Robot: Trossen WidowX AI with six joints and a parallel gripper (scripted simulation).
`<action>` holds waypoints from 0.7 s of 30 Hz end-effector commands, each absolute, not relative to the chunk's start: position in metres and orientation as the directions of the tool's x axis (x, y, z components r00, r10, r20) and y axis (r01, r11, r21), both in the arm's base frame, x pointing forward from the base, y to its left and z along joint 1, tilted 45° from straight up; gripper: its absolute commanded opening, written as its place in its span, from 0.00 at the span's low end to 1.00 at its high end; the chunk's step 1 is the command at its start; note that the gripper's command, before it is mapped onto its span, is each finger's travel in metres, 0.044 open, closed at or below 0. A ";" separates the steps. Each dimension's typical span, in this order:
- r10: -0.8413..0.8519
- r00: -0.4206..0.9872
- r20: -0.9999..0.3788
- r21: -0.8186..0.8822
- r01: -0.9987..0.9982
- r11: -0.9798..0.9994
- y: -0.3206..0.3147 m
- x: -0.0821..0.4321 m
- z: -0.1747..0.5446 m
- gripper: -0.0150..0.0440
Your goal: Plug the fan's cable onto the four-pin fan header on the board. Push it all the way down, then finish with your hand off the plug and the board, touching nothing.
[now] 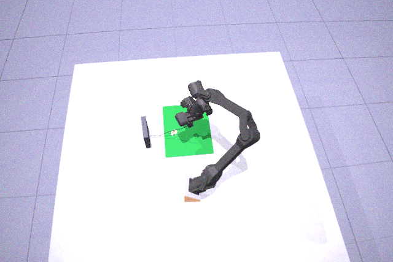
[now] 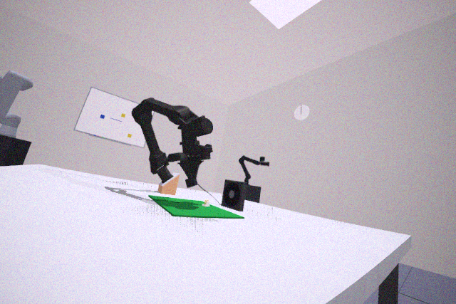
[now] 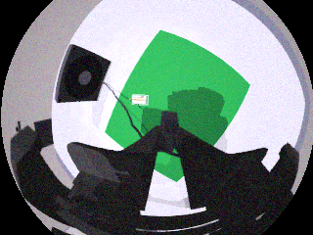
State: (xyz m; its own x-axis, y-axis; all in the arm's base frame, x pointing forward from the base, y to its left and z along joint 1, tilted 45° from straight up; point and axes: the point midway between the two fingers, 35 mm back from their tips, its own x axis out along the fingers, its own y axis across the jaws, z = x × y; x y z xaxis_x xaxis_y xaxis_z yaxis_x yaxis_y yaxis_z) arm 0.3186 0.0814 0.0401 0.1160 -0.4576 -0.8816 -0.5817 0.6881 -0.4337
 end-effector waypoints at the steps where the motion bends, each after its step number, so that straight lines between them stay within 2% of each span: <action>1: -0.409 0.133 -0.903 -0.404 -0.586 0.703 0.080 0.319 0.036 0.25; 21: -0.212 0.238 -0.948 -0.315 -0.599 0.736 0.076 0.321 0.024 0.25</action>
State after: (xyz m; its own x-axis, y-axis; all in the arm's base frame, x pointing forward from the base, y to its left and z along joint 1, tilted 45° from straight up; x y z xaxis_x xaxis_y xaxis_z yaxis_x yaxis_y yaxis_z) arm 0.3208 0.0759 0.0250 0.2148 -0.2512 -0.9438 -0.5907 0.7362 -0.3304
